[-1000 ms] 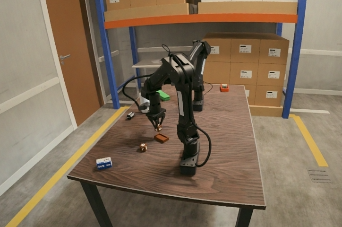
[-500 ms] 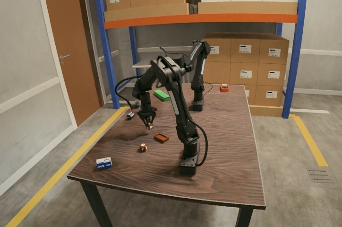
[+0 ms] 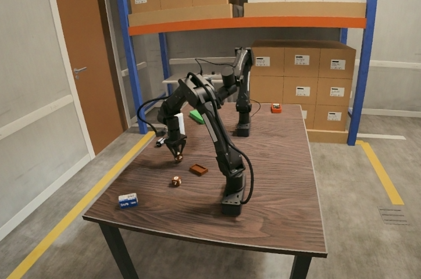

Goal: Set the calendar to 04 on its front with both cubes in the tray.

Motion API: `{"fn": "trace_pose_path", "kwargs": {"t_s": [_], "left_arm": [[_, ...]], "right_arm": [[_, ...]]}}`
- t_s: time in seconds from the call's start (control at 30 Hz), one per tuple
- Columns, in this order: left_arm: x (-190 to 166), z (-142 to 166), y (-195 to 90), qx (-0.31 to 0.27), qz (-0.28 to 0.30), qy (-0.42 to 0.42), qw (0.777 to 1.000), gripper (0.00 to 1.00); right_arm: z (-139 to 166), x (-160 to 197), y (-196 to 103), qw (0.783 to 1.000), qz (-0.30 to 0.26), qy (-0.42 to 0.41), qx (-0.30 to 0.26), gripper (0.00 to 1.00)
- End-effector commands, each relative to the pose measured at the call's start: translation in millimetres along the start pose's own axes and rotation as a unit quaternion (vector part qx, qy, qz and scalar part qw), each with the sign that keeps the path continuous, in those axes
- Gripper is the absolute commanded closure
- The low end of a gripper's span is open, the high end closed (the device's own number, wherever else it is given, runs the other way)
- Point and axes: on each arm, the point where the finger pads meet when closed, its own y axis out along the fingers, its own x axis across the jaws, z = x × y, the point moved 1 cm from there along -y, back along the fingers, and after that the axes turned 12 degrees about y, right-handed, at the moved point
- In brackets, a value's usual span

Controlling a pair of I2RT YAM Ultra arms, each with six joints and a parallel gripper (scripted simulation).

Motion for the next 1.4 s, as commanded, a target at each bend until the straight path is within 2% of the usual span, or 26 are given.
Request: {"fn": "trace_pose_path", "kwargs": {"t_s": [0.0, 0.1, 0.23, 0.4, 0.47, 0.67, 0.8, 0.87, 0.97, 1.37], "left_arm": [[3.7, -9.5, -8.6, -0.011, 0.003, 0.017, 1.0, 0.74], [3.5, -9.1, -8.5, -0.01, 0.003, 0.093, 0.996, 0.74], [3.6, -9.0, -8.5, -0.008, 0.002, 0.208, 0.978, 0.74], [4.7, -9.1, -8.5, -0.005, -0.001, 0.311, 0.951, 0.74], [4.7, -9.1, -8.5, -0.005, -0.001, 0.311, 0.951, 0.74], [2.2, -9.4, -8.5, -0.002, -0.002, 0.448, 0.894, 0.74], [2.2, -9.6, -8.5, -0.001, -0.003, 0.512, 0.859, 0.74], [2.2, -9.8, -8.5, -0.001, -0.003, 0.53, 0.848, 0.74], [2.1, -9.9, -8.5, 0.0, -0.003, 0.54, 0.841, 0.74], [5.1, -14.5, -8.6, -0.001, -0.003, 0.533, 0.846, 0.74]], "right_arm": [[-18.4, -8.5, -5.8, 0.995, 0.09, 0.028, -0.042, 0.0], [-21.2, -5.3, -11.6, 0.992, 0.107, 0.029, -0.058, 0.0], [-23.2, 3.1, -17.6, 0.991, 0.113, 0.029, -0.07, 0.0], [-24.2, 6.8, -20.7, 0.99, 0.116, 0.029, -0.077, 0.0], [-24.2, 6.8, -20.7, 0.99, 0.116, 0.029, -0.077, 0.0], [-26.6, 12.2, -22.3, 0.991, 0.105, 0.033, -0.077, 0.0], [-27.0, 11.6, -21.8, 0.991, 0.106, 0.034, -0.077, 0.0], [-27.0, 11.6, -21.8, 0.991, 0.106, 0.034, -0.077, 0.0], [-27.0, 11.6, -21.8, 0.991, 0.106, 0.034, -0.077, 0.0], [-24.4, 8.0, -20.9, 0.991, 0.11, 0.03, -0.076, 0.0]]}}
